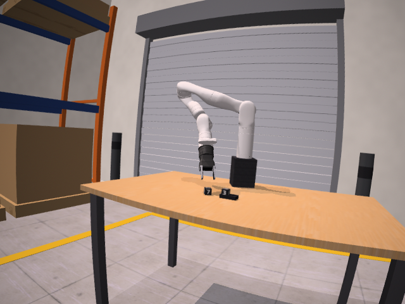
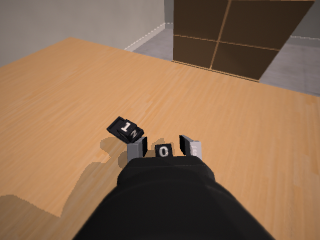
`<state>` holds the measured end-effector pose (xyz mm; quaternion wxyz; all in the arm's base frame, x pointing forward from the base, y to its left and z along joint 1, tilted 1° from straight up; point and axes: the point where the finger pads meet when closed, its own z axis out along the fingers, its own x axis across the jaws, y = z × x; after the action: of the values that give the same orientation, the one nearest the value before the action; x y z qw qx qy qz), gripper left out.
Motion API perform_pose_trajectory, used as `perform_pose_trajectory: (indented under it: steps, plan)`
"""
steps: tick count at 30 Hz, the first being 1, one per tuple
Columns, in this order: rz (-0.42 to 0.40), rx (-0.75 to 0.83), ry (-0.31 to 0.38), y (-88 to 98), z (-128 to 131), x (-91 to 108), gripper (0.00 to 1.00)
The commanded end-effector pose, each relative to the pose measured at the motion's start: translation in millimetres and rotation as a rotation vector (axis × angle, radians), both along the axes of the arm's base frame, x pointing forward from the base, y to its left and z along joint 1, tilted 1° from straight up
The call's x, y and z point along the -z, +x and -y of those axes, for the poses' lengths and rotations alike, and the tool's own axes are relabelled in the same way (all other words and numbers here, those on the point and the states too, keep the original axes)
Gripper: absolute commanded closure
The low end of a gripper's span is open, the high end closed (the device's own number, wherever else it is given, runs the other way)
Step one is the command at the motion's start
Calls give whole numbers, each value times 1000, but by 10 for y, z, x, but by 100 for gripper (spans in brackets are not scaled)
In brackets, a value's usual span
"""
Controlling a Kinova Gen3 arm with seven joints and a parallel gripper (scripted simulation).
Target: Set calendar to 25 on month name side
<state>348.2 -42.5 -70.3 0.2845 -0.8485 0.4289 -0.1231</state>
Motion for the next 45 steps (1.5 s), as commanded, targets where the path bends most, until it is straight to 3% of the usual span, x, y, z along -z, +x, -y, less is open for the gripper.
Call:
perform_pose_trajectory:
  steps: [1, 25, 37, 45]
  plan:
    - [-16, -45, -52, 36, -49, -57, 0]
    - [-87, -54, -104, 8, -55, -33, 0]
    - [-202, -61, -189, -3, -54, -17, 0]
    - [-234, -53, -225, 35, -59, -57, 0]
